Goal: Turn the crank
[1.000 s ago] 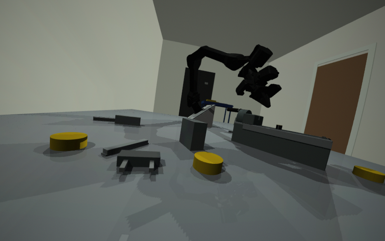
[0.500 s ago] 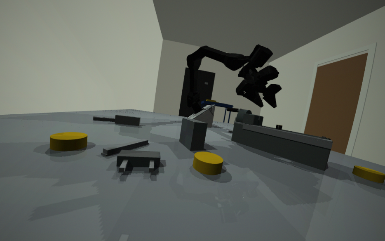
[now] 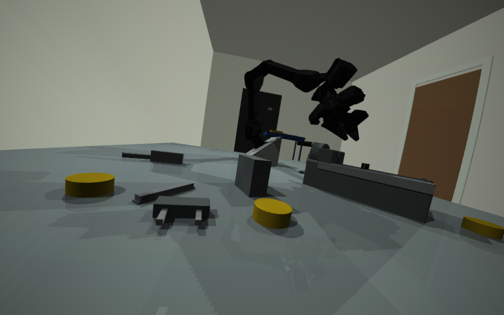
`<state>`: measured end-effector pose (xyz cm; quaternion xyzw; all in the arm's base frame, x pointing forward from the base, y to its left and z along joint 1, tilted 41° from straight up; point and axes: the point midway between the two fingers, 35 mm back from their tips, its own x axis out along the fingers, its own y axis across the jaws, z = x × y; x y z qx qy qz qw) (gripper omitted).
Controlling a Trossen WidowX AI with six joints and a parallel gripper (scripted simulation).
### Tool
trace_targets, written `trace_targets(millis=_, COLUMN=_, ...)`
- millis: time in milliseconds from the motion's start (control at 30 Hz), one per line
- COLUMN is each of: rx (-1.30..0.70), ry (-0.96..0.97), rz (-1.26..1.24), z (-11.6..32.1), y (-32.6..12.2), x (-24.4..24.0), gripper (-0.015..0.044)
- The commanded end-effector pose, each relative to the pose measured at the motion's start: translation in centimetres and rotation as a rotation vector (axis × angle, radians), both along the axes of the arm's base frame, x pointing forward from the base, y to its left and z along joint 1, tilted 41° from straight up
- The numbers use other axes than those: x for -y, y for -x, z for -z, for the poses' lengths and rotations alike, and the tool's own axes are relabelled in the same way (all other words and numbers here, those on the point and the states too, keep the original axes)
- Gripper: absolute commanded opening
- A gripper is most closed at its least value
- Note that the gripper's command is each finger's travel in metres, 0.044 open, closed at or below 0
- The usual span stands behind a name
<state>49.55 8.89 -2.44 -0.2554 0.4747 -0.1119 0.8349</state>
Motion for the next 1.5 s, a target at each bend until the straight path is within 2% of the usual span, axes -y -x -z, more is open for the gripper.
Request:
trace_targets(millis=0, rx=0.0, ry=0.0, rz=0.0, z=0.0, y=0.0, x=-0.01, gripper=0.0099)
trace_targets(millis=133, rx=0.0, ry=0.0, rz=0.0, z=0.0, y=0.0, x=-0.01, gripper=0.0)
trace_targets(millis=733, rx=0.0, ry=-0.001, rz=0.0, z=0.01, y=0.0, x=-0.01, gripper=0.0)
trace_targets(millis=1300, rx=0.0, ry=-0.001, rz=0.0, z=0.01, y=0.0, x=-0.01, gripper=0.044)
trace_targets(millis=1333, rx=0.0, ry=-0.001, rz=0.0, z=0.01, y=0.0, x=-0.01, gripper=0.044)
trace_targets(millis=1467, rx=0.0, ry=-0.001, rz=0.0, z=0.01, y=0.0, x=-0.01, gripper=0.0335)
